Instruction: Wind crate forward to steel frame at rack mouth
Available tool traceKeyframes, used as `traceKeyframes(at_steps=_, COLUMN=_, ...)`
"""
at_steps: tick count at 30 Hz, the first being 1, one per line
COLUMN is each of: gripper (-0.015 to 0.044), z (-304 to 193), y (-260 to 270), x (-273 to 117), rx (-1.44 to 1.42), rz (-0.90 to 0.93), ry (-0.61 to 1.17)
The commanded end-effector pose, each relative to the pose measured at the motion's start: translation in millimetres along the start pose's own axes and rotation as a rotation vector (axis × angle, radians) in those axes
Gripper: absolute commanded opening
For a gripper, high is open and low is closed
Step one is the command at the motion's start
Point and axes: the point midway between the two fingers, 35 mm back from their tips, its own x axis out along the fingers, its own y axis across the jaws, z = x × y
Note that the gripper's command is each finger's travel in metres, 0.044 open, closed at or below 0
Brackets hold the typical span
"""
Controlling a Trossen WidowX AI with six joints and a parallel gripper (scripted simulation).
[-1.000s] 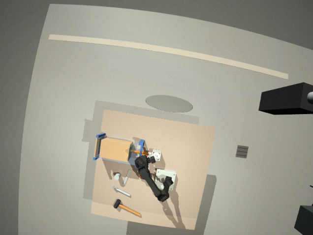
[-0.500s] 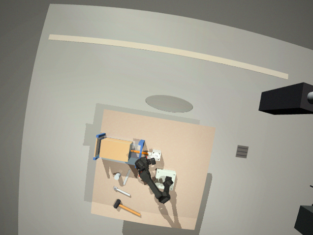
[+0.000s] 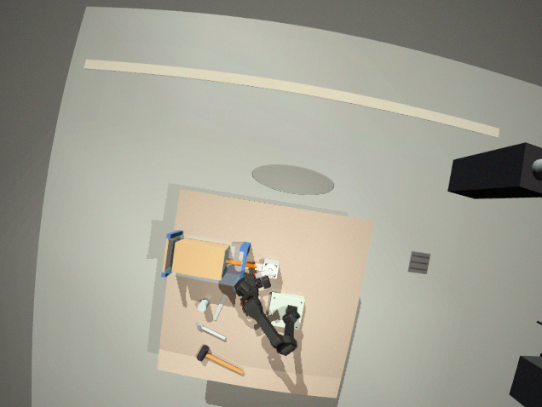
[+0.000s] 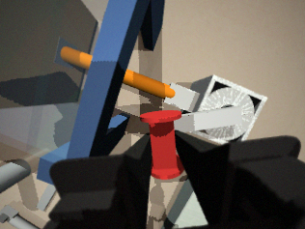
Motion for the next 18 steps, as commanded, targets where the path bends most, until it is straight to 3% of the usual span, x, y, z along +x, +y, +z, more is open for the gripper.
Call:
traceKeyframes(at_steps=1, gripper=0.0000, z=-22.8, y=-5.5, x=23.1, rx=0.003, rz=-0.030, ry=0.100)
traceKeyframes(at_steps=18, gripper=0.0000, z=-41.1, y=-12.8, x=21.3, rx=0.004, rz=-0.030, ry=0.102)
